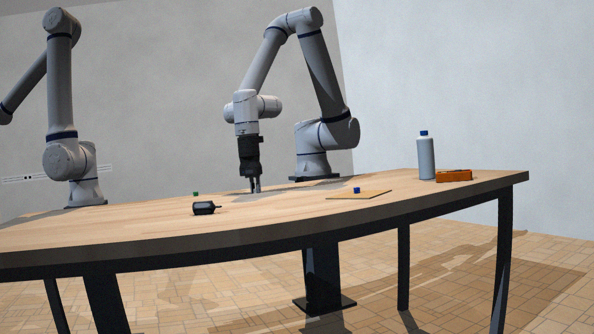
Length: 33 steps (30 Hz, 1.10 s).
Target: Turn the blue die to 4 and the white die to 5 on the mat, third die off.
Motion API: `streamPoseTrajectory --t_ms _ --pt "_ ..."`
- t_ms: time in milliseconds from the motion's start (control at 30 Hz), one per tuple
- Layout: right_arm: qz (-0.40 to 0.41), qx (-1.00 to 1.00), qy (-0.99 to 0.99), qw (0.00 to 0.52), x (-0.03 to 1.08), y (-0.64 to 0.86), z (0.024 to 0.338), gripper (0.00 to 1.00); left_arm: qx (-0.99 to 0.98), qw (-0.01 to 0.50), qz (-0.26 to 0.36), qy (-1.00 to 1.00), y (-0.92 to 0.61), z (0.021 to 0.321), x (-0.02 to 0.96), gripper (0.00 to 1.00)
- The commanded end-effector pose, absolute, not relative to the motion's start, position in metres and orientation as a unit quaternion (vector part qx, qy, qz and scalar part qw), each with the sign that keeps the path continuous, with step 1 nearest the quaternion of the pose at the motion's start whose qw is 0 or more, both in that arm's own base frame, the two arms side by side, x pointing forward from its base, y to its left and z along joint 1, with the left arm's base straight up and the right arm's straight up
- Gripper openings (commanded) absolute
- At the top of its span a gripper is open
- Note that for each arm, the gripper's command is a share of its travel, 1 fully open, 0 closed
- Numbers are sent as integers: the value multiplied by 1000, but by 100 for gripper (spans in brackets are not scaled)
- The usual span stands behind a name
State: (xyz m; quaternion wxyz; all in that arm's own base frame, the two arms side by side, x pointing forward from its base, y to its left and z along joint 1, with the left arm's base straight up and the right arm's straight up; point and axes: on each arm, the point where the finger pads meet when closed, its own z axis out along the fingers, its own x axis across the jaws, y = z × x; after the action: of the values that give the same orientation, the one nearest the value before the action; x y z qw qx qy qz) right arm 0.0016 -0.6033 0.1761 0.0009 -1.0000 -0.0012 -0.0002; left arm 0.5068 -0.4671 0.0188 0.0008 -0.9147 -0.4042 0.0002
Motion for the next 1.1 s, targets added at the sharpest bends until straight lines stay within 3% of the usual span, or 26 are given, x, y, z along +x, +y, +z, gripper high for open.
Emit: streamPoseTrajectory --t_ms 0,567,1067 --pt "0 -1000 -1 0 1 -604 177 100 -915 0 0 -404 -468 20 507 34" --pt "0 -1000 -1 0 1 -604 177 100 -915 0 0 -404 -468 23 507 34" --pt "0 -1000 -1 0 1 -604 177 100 -915 0 0 -404 -468 103 507 34"
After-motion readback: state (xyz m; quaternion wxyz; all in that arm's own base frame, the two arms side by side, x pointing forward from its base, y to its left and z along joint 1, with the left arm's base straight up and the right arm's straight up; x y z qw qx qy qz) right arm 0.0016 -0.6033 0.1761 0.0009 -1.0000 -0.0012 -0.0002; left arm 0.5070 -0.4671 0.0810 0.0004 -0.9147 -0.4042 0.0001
